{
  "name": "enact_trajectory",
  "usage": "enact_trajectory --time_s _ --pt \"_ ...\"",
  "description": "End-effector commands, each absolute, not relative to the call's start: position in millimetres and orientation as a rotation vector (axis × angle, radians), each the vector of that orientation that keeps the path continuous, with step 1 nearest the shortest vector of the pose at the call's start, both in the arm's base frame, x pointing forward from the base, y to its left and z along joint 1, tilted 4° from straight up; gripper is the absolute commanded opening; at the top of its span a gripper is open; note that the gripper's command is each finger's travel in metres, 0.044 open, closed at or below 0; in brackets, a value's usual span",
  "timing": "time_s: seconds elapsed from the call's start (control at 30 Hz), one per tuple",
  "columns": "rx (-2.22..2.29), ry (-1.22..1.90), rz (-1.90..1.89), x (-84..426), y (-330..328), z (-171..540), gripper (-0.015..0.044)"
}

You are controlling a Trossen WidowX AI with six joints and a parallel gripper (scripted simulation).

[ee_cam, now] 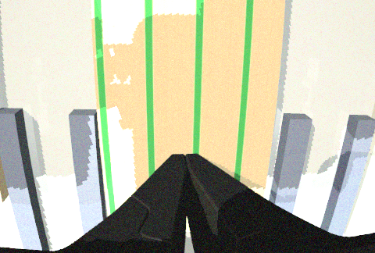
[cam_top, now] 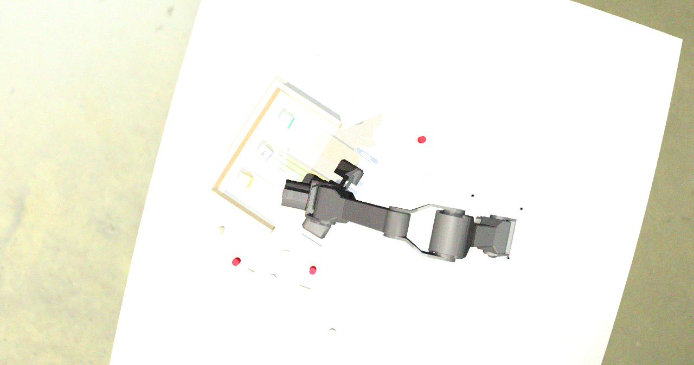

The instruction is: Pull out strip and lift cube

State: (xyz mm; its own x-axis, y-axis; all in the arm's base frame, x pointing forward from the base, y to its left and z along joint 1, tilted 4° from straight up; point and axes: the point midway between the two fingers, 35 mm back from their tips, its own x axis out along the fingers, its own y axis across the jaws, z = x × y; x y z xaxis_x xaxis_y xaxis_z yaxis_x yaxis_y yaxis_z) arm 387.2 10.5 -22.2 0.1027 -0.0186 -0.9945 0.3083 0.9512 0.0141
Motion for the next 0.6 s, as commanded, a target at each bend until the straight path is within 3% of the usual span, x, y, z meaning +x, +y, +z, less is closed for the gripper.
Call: enact_trajectory --time_s 0.0,0.57 --pt "0.241 1.449 -0.251 387.7 9.8 -23.9 0.0" --pt "0.241 1.45 -0.251 384.5 11.2 -25.7 0.0"
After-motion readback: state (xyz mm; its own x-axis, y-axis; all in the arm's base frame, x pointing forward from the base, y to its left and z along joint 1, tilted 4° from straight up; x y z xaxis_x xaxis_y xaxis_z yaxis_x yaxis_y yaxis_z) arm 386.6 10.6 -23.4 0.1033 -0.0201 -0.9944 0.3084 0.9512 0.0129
